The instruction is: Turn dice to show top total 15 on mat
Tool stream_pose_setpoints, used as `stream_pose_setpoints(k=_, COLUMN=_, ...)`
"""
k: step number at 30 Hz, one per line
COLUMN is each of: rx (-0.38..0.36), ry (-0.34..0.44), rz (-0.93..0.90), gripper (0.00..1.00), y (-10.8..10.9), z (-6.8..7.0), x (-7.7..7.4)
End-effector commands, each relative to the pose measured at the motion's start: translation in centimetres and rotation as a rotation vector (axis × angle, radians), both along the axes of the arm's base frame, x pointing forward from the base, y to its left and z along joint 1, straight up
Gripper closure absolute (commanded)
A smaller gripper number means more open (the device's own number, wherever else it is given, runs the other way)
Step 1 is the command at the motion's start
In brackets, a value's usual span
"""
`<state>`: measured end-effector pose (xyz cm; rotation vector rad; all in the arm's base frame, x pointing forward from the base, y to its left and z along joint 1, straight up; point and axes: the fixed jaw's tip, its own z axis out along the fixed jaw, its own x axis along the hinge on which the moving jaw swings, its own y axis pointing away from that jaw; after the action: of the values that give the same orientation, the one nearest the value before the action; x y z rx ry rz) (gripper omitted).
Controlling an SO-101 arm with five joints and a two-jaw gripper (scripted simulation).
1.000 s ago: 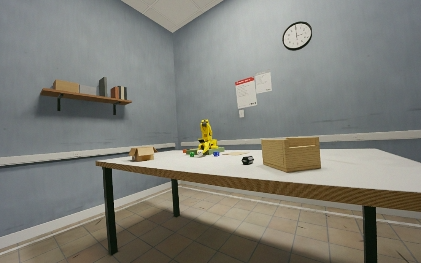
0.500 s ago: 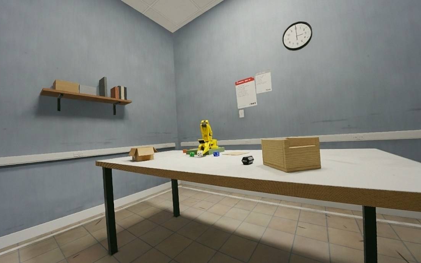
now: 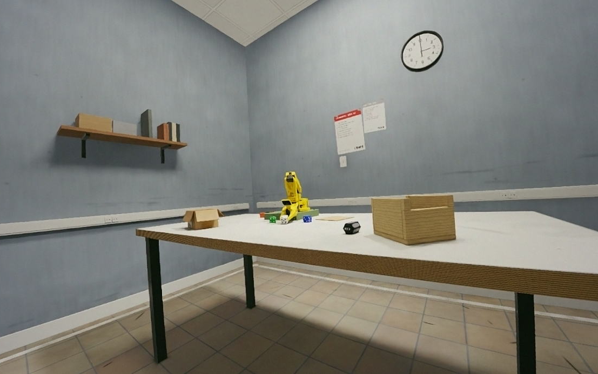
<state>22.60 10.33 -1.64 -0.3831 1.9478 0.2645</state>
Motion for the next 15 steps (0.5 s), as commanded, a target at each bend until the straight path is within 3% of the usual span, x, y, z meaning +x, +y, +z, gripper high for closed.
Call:
stream_pose_setpoints(k=1, rx=0.01, ry=-0.002, rz=0.009, gripper=1.0, y=0.29, z=-0.05, x=-0.11)
stream_pose_setpoints(k=15, rx=0.01, ry=-0.002, rz=0.009, gripper=1.0, y=0.29, z=-0.38, x=-0.12)
